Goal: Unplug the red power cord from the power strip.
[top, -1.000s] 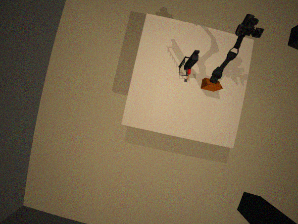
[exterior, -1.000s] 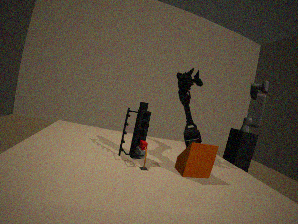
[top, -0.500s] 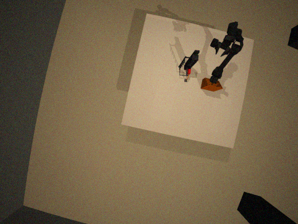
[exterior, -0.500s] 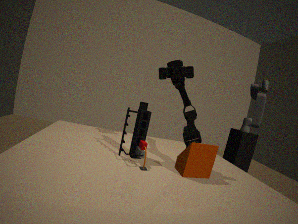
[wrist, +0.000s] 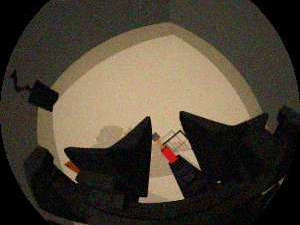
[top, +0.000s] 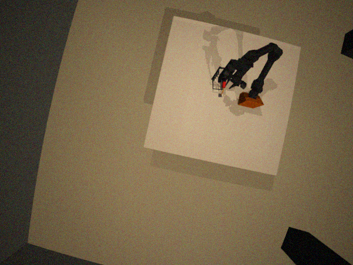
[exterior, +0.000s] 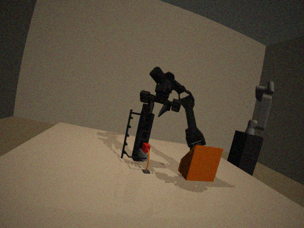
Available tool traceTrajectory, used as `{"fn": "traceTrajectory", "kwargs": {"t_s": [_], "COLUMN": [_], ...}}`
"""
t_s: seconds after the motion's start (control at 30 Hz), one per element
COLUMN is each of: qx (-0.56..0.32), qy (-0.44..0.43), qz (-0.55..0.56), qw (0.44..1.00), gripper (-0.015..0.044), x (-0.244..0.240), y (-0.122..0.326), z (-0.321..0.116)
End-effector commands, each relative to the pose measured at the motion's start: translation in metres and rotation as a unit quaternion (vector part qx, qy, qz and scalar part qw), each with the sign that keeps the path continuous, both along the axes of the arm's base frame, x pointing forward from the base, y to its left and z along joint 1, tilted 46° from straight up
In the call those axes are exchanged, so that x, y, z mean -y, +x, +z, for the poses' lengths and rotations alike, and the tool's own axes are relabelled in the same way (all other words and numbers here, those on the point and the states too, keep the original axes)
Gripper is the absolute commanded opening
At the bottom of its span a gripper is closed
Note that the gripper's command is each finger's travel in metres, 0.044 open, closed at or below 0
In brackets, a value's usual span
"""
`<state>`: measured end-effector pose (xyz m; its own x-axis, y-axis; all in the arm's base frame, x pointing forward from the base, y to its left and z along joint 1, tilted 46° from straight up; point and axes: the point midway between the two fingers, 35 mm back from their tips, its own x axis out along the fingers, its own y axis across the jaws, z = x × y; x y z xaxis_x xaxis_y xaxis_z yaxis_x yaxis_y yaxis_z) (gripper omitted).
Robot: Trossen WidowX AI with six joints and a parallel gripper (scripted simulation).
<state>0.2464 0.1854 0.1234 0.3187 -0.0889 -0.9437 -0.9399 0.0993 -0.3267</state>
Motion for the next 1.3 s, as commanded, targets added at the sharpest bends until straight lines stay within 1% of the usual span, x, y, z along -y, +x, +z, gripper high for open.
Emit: {"fn": "traceTrajectory", "kwargs": {"t_s": [0.0, 0.13, 0.2, 0.7, 1.27], "qx": [-0.057, -0.135, -0.163, -0.167, -0.167], "qy": [-0.171, -0.321, -0.363, -0.367, -0.368], "qz": [0.038, 0.093, 0.113, 0.116, 0.116], "qw": [0.983, 0.933, 0.911, 0.908, 0.908], "gripper": [0.0160, 0.0160, 0.0160, 0.0160, 0.0160], "x": [0.047, 0.095, 0.109, 0.111, 0.129], "y": [0.008, 0.008, 0.006, 0.007, 0.013], "z": [-0.048, -0.083, -0.092, -0.092, -0.073]}}
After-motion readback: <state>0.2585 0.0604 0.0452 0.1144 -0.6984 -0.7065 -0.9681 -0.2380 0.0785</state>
